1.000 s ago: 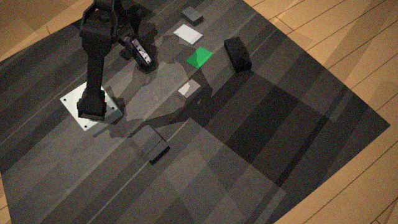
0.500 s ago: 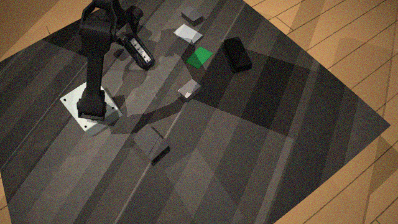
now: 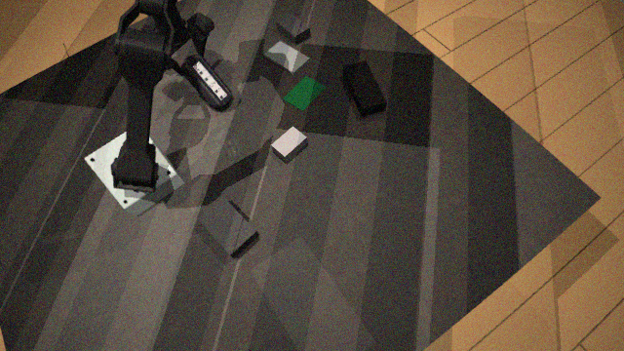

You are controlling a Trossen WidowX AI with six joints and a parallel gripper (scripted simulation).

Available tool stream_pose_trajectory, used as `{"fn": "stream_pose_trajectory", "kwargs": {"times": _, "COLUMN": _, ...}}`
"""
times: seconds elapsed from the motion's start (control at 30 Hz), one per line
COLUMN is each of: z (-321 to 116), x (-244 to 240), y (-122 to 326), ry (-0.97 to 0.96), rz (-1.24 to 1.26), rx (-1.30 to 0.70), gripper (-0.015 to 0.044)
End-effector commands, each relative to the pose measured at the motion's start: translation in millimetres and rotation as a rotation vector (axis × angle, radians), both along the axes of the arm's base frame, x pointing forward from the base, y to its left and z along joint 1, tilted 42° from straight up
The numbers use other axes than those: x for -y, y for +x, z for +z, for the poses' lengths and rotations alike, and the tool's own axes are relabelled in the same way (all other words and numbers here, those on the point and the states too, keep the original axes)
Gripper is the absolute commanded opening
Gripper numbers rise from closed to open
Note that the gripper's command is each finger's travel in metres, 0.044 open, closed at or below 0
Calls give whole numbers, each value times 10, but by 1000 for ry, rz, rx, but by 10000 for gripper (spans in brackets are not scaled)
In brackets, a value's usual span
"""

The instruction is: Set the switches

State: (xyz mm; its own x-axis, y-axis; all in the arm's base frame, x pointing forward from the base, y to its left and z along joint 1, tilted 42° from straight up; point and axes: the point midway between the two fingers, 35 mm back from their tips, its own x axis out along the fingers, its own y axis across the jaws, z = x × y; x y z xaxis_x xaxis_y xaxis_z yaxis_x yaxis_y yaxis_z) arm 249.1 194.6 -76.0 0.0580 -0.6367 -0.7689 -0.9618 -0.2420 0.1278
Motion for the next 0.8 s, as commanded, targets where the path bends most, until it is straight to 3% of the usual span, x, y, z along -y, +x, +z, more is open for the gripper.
{"fn": "stream_pose_trajectory", "kwargs": {"times": 0.0, "z": -51, "x": 40, "y": -2, "ry": -11, "rz": -12, "rx": -5, "gripper": 338}}
{"fn": "stream_pose_trajectory", "kwargs": {"times": 0.77, "z": -230, "x": 23, "y": -32, "ry": -11, "rz": -12, "rx": -5, "gripper": 338}}
